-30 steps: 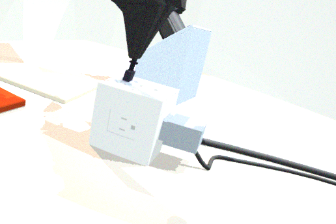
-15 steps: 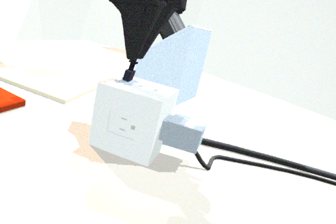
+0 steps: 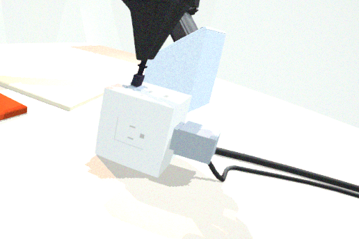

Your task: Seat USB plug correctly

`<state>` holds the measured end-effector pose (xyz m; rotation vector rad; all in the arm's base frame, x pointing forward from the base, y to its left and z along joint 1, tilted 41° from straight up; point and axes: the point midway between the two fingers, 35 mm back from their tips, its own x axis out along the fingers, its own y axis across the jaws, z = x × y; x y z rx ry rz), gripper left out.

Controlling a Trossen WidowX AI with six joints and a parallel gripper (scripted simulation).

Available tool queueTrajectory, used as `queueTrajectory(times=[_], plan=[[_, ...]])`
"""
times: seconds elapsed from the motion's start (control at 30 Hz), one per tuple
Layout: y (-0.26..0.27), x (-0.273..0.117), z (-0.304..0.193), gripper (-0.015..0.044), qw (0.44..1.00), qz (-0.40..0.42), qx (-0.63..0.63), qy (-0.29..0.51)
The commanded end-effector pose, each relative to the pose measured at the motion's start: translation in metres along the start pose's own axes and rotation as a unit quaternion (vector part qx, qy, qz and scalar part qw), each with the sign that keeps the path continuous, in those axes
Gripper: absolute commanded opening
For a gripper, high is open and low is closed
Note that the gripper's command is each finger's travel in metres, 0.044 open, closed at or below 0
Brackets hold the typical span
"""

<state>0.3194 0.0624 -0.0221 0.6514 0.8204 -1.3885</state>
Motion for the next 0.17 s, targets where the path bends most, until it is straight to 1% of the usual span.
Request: queueTrajectory(times=[0.0, 0.13], plan=[[0.0002, -0.0042, -0.0002, 0.0095, 1.0, -0.001, 0.003, 0.001], [0.0002, -0.0082, -0.0005, 0.0095, 1.0, -0.001, 0.003, 0.001]])
